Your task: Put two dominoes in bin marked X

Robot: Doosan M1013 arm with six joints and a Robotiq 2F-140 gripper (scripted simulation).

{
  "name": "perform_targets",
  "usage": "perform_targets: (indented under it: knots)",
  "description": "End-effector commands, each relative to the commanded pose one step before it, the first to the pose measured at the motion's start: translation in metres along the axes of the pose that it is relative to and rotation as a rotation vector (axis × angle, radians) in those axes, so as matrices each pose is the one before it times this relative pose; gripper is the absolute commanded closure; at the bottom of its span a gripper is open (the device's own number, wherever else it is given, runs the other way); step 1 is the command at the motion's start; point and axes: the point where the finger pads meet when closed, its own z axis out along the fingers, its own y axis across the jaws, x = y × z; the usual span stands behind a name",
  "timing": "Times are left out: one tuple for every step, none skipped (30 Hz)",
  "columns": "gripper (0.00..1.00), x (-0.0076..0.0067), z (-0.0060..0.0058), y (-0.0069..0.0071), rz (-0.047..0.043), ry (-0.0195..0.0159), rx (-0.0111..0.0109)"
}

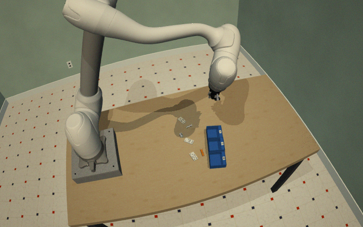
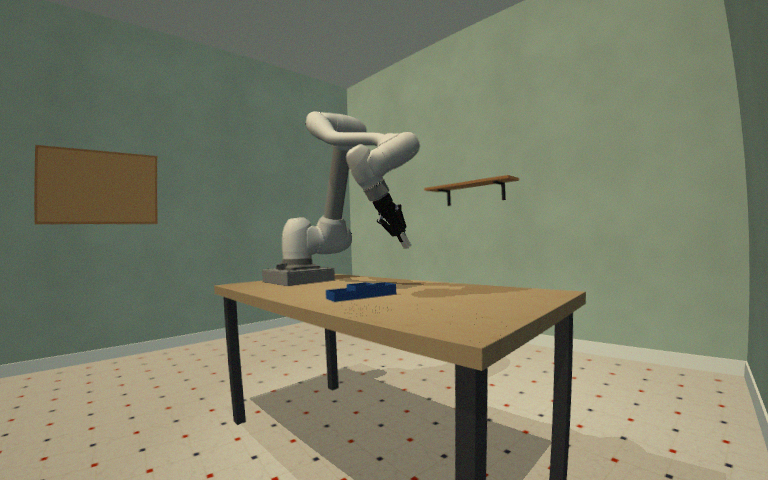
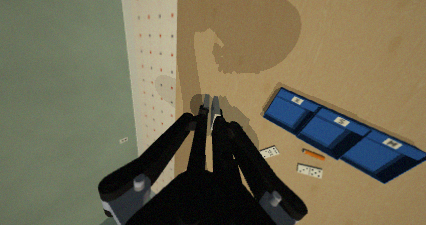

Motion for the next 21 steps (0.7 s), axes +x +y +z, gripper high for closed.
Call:
perform_targets:
  knots:
    - [0.95, -0.02178, -0.00231, 0.00681, -0.00827, -0.01834, -0.05445]
    - [0.95, 0.00000, 0.00000, 0.00000, 0.00000, 0.00000, 0.00000]
    - [0.95, -0.00741, -0.00183, 0.00335, -0.01124, -0.01411, -0.04663]
    - [0.95, -0.00747, -0.00157, 0.00335, -0.00541, -0.00680, -0.02246]
    - [0.95, -0.00539, -0.00104, 0.00240, 0.00000, 0.00000, 0.00000]
    - [0.95, 0.00000, 0.00000, 0.00000, 0.00000, 0.00000, 0.00000]
    - [0.95, 0.00000, 0.00000, 0.00000, 0.00000, 0.00000, 0.00000]
    - [0.95, -0.00715, -0.00202, 0.00377, -0.01127, -0.01132, -0.04738]
    - [0.95, -0.00721, -0.00176, 0.00378, -0.00541, -0.00544, -0.02274]
    - [0.95, -0.00477, -0.00107, 0.00249, 0.00000, 0.00000, 0.00000]
    - [0.95, 0.00000, 0.00000, 0.00000, 0.00000, 0.00000, 0.00000]
    - [0.95, 0.00000, 0.00000, 0.00000, 0.00000, 0.00000, 0.00000]
    - [0.95, -0.00686, -0.00220, 0.00419, -0.01123, -0.00851, -0.04797]
    - [0.95, -0.00692, -0.00194, 0.00421, -0.00538, -0.00408, -0.02299]
    - [0.95, -0.00420, -0.00109, 0.00255, 0.00000, 0.00000, 0.00000]
    - [0.95, 0.00000, 0.00000, 0.00000, 0.00000, 0.00000, 0.00000]
    - [0.95, 0.00000, 0.00000, 0.00000, 0.00000, 0.00000, 0.00000]
    - [0.95, 0.00000, 0.00000, 0.00000, 0.00000, 0.00000, 0.00000]
    - [0.95, 0.00000, 0.00000, 0.00000, 0.00000, 0.00000, 0.00000]
    - [0.95, -0.00653, -0.00238, 0.00460, -0.01113, -0.00568, -0.04841]
    - [0.95, -0.00660, -0.00212, 0.00463, -0.00534, -0.00272, -0.02320]
